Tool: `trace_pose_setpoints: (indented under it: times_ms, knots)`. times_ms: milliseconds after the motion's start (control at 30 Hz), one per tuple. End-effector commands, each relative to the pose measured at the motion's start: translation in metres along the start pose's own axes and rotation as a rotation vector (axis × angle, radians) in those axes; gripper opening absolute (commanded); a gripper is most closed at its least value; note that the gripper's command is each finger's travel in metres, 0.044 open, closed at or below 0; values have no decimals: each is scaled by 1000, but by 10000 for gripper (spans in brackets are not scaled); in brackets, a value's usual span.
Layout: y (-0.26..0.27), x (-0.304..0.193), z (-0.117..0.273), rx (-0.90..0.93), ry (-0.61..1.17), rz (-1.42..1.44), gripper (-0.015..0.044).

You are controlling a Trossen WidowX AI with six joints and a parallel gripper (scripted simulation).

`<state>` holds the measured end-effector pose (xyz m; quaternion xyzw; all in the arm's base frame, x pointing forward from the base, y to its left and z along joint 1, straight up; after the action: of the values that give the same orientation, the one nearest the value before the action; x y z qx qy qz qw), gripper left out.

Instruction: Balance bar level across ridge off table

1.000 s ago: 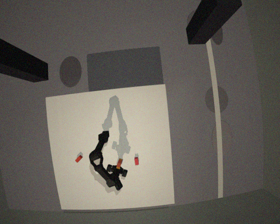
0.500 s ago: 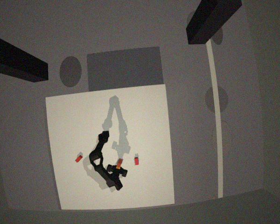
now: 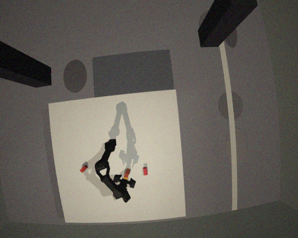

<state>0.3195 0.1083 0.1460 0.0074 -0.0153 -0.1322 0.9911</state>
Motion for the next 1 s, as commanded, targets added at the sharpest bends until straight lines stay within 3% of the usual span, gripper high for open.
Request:
trace_pose_setpoints:
  times_ms: [0, 267, 967]
  knots:
    - [2, 2, 15, 1, -1, 0, 440]
    - [0, 1, 97, 1, -2, 0, 440]
    - [0, 0, 99, 1, -2, 0, 440]
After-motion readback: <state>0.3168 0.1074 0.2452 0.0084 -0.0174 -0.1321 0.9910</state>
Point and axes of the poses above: the point midway between the two fingers, 35 mm back from their tips, its own z axis back along the fingers, its own y axis across the jaws, x = y × z, the point moved 4 cm from there along z, back along the fingers, and after that the axes turned 8 degrees about z, right-handed, at the moved point
